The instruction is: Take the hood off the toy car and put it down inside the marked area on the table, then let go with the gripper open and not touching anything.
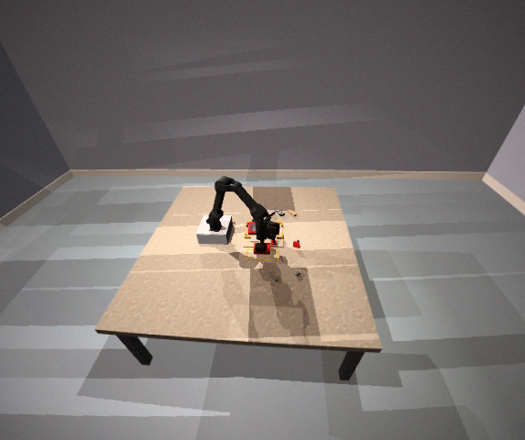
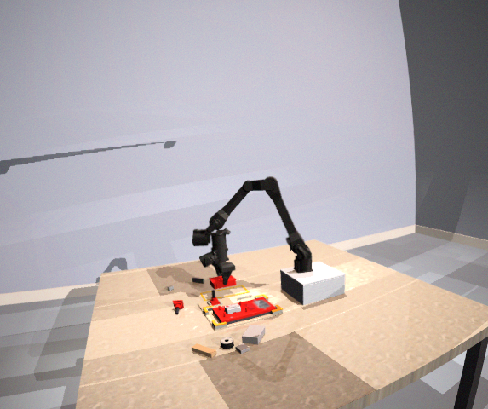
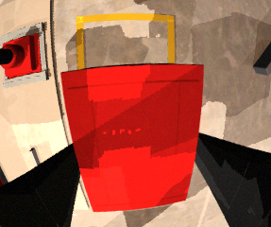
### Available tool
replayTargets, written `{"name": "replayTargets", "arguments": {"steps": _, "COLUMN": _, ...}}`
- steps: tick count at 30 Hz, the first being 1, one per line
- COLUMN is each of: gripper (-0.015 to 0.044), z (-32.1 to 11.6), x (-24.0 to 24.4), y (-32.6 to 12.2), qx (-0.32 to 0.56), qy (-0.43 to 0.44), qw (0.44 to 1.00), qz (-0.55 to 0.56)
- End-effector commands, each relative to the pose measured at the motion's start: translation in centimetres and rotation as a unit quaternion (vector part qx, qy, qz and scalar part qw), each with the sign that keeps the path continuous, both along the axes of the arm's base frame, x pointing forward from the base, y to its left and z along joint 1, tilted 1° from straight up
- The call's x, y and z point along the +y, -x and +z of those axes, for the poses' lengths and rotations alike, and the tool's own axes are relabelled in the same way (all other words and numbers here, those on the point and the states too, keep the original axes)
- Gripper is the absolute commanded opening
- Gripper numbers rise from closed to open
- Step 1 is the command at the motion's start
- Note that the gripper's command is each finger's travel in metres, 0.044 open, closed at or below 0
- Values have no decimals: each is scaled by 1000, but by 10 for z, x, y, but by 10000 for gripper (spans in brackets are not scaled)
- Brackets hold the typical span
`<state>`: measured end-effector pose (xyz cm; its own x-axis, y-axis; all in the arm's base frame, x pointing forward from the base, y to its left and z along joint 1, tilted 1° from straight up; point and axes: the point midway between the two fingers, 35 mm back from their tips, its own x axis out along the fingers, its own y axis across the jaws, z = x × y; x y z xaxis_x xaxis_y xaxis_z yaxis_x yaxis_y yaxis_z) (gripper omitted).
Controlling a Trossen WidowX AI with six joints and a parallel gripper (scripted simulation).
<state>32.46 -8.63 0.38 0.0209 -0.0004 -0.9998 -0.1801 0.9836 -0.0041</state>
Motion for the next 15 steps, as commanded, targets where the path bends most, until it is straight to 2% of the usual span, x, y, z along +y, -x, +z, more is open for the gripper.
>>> {"name": "replayTargets", "arguments": {"steps": 1, "gripper": 0, "z": -5, "x": 0, "y": 1, "qx": 3, "qy": 0, "qw": 1000, "qz": 2}}
{"name": "replayTargets", "arguments": {"steps": 15, "gripper": 0, "z": -13, "x": 0, "y": 2, "qx": 3, "qy": 0, "qw": 1000, "qz": 2}}
